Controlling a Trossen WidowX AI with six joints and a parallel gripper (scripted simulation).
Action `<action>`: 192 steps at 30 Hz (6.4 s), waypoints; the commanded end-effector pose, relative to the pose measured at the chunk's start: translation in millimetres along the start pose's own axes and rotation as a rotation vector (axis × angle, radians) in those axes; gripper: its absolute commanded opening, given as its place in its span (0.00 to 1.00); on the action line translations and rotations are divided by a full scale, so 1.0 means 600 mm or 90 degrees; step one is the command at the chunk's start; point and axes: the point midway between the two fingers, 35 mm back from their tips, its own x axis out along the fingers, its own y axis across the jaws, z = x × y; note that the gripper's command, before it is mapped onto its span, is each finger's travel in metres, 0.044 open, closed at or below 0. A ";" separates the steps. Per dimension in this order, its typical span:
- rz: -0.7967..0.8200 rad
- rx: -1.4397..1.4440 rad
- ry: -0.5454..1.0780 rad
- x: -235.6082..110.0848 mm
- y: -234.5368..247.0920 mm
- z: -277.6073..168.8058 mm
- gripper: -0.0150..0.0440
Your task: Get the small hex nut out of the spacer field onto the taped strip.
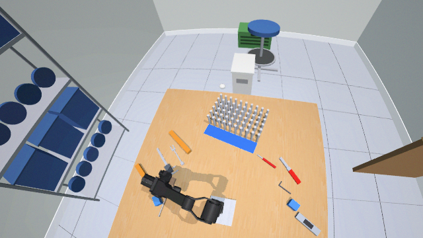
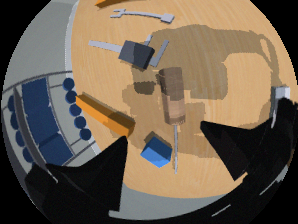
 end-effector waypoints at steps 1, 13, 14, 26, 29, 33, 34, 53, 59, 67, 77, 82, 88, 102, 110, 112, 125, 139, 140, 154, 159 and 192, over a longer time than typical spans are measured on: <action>0.000 -0.002 0.001 -0.001 0.000 0.000 1.00; -0.082 0.000 0.262 0.005 -0.005 0.060 1.00; -0.076 0.007 0.298 0.002 -0.003 0.069 1.00; -0.068 0.014 0.326 -0.001 -0.001 0.077 0.87; -0.068 0.014 0.326 -0.001 -0.001 0.077 0.73; -0.068 0.014 0.326 -0.001 -0.001 0.077 0.73; -0.068 0.014 0.326 -0.001 -0.001 0.077 0.73; -0.068 0.014 0.326 0.034 -0.012 0.078 0.73; -0.068 0.014 0.326 0.049 -0.018 0.078 0.73; -0.068 0.014 0.326 0.069 -0.026 0.078 0.73; -0.068 0.014 0.326 0.092 -0.038 0.077 0.73; -0.068 0.014 0.326 0.104 -0.044 0.077 0.73; -0.068 0.014 0.326 0.107 -0.046 0.076 0.60; -0.068 0.014 0.326 0.075 -0.022 0.082 0.25; -0.067 0.013 0.325 0.012 0.015 0.087 0.25; -0.067 0.013 0.324 -0.004 0.023 0.088 0.25; -0.068 0.013 0.323 -0.123 0.058 0.083 0.25; -0.049 -0.097 0.288 -0.157 0.047 0.104 0.25; -0.046 -0.117 0.282 -0.157 0.044 0.108 0.25; -0.036 -0.399 0.198 -0.164 0.003 0.169 0.25; -0.044 -0.500 0.172 -0.168 -0.013 0.190 0.25; -0.222 -1.138 0.126 -0.215 -0.133 0.310 0.25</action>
